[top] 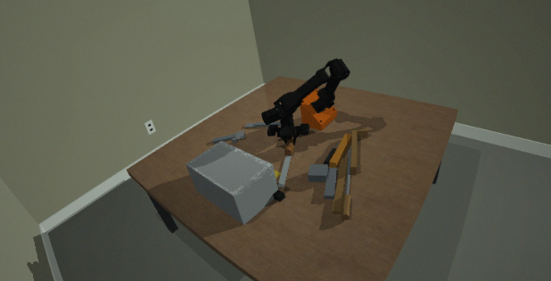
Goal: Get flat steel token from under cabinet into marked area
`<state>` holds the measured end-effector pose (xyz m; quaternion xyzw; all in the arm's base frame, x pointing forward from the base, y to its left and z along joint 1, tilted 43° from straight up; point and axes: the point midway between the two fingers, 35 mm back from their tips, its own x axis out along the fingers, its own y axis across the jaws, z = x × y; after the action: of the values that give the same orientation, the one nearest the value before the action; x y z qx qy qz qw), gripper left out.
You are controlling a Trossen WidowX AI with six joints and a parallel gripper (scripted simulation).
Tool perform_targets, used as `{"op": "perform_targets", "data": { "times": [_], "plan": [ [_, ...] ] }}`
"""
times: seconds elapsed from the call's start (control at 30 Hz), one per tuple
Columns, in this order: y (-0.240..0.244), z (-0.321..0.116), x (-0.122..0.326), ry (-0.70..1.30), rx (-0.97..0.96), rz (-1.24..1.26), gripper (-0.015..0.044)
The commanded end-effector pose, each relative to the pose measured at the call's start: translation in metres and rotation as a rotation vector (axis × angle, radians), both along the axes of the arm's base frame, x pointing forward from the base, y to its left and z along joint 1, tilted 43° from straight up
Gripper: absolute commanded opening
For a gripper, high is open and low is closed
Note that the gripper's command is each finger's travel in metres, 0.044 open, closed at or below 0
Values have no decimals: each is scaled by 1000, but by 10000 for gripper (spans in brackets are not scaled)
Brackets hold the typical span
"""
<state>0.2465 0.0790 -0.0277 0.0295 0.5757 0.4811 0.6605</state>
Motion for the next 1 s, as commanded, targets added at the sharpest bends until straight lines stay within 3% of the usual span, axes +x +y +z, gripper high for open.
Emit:
{"op": "perform_targets", "data": {
  "times": [0.0, 0.97],
  "plan": [
    [2, 4, 0, -5, 2, -3, 0],
    [22, 23, -8, -4, 3, -3, 0]
  ]
}}
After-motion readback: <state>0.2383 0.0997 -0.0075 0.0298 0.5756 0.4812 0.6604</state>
